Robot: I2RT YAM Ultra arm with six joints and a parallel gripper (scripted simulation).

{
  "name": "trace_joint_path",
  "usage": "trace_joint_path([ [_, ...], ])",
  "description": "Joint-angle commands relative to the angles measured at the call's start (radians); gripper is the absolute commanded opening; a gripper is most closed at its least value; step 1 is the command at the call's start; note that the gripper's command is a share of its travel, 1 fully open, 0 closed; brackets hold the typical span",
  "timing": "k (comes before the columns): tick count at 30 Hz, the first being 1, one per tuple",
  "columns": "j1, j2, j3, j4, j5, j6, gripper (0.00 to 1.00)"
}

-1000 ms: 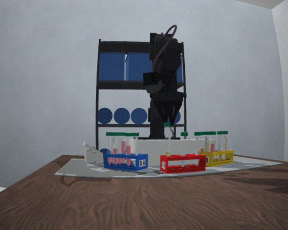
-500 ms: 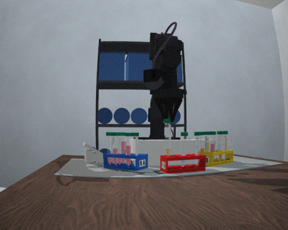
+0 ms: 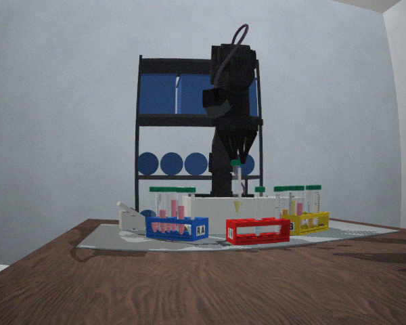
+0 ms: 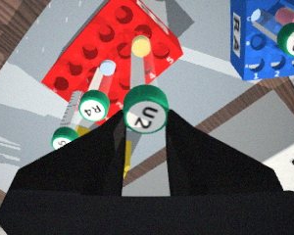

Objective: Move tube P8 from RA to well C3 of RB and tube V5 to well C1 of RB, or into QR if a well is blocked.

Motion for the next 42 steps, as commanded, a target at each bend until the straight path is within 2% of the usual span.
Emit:
trace_joint_path([
  [1,-0.01,-0.04,0.039,-0.03,0.003,-0.007,0.0],
  [5,-0.013,-0.042,0.048,-0.041,0.004,-0.008,0.0],
  [6,-0.012,-0.047,0.039,-0.038,0.004,-0.009,0.0],
  [7,-0.011,-0.051,-0.008,-0.037,0.003,-0.009,0.0],
  [12,-0.016,-0.083,-0.055,0.002,0.004,-0.012,0.0],
  [42,-0.03,-0.248,-0.272,0.052,0.005,-0.029,0.0],
])
